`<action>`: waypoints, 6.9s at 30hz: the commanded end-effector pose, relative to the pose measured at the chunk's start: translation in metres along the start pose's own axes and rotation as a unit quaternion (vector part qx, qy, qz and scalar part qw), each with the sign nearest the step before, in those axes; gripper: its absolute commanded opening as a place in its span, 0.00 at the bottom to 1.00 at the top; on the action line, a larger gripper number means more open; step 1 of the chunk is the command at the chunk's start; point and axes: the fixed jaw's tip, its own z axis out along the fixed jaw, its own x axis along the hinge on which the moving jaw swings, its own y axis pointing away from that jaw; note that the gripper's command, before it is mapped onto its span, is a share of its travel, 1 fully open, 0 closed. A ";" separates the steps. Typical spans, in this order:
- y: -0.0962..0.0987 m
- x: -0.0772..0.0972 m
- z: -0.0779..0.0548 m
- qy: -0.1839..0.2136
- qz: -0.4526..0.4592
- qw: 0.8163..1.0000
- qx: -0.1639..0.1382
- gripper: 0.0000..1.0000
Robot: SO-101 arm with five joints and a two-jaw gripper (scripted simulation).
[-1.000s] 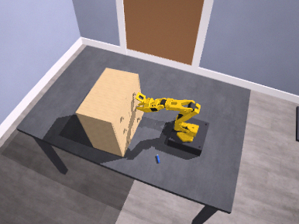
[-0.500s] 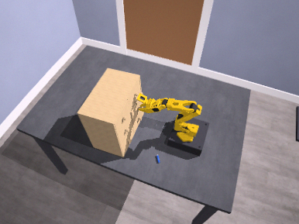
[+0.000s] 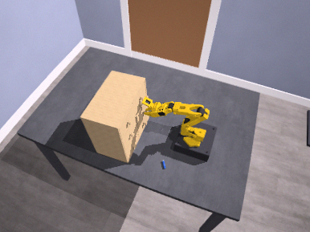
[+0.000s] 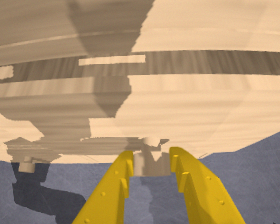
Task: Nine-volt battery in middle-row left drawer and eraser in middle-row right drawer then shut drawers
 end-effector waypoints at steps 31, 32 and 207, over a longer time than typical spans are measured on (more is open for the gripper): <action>0.001 0.004 -0.010 -0.001 -0.004 1.000 -0.003 0.00; 0.001 0.004 -0.010 -0.001 -0.004 1.000 -0.003 0.00; 0.001 0.035 -0.049 -0.001 -0.004 1.000 -0.004 0.03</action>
